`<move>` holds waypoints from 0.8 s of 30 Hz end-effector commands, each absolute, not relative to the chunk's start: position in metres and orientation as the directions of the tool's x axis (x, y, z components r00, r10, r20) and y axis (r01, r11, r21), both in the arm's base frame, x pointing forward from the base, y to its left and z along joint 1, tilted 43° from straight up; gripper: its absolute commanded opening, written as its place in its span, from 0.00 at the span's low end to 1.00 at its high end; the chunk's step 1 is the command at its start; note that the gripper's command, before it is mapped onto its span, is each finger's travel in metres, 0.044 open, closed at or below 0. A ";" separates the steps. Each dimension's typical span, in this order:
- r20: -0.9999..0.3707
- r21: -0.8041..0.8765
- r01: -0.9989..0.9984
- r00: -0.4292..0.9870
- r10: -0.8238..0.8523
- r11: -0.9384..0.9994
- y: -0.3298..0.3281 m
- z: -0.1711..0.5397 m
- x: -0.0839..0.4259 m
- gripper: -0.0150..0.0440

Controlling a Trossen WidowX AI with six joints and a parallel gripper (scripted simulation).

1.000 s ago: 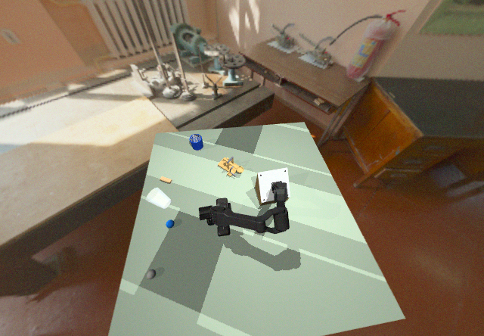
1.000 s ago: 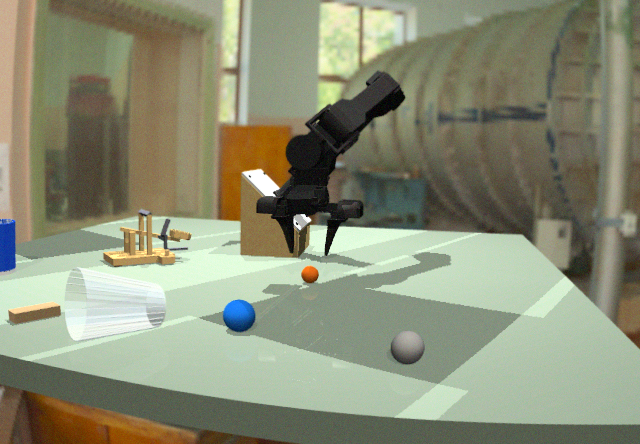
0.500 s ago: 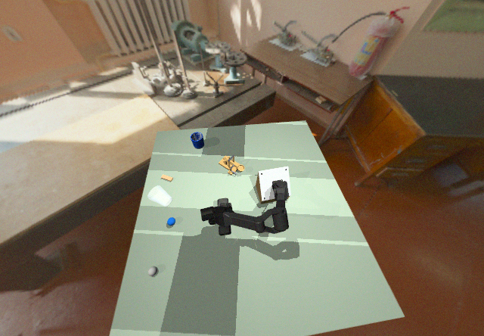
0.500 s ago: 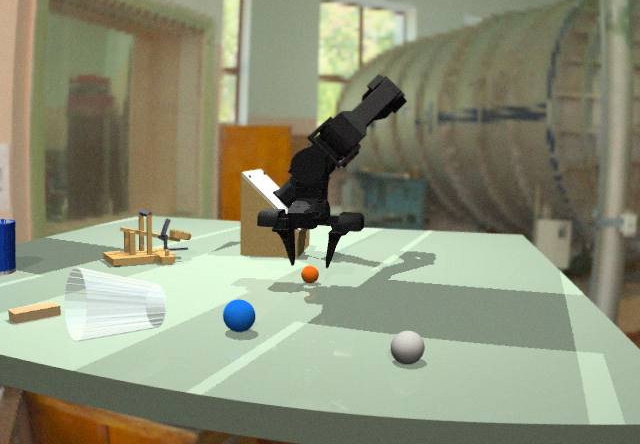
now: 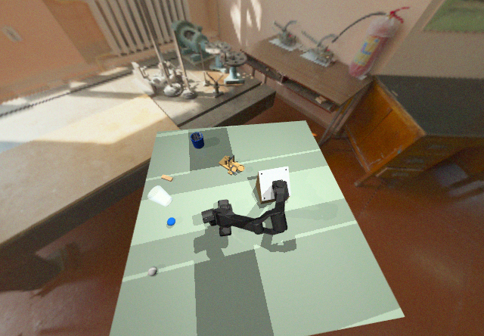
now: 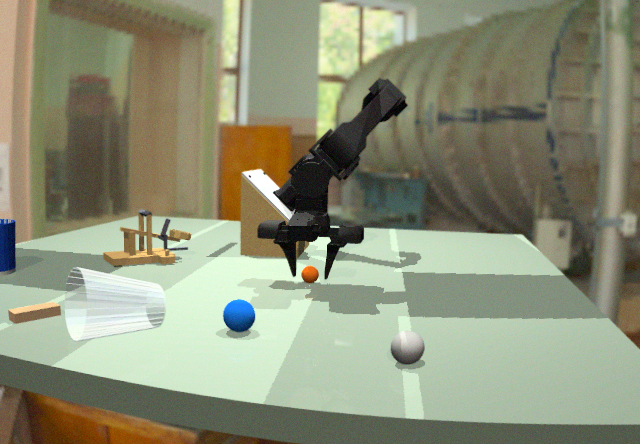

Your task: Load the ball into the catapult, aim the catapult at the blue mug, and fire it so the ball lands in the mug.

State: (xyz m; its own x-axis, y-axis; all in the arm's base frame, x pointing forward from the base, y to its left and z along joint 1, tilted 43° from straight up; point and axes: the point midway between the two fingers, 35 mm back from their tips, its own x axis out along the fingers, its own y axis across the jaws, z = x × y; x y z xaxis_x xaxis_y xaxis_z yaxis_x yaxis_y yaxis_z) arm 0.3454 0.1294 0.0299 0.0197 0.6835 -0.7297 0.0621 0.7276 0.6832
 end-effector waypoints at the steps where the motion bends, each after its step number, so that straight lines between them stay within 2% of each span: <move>1: -0.729 0.684 0.068 0.022 0.684 0.727 0.130 0.029 0.346 0.58; 3: -0.729 0.684 0.068 0.022 0.684 0.727 0.130 0.029 0.346 0.50; 11: -0.729 0.684 0.068 0.022 0.684 0.727 0.130 0.029 0.346 0.41; 14: -0.730 0.683 0.068 0.022 0.683 0.728 0.127 0.032 0.347 0.27; 15: -0.731 0.682 0.068 0.022 0.682 0.729 0.123 0.035 0.347 0.25; 24: -0.736 0.676 0.068 0.022 0.676 0.734 0.078 0.079 0.350 0.25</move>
State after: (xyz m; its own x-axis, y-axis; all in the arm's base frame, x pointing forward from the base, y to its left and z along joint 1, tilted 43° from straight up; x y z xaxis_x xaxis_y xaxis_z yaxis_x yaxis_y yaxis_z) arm 0.3487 0.0968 0.0592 0.0111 0.6795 -0.7336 0.0759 0.7309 0.6782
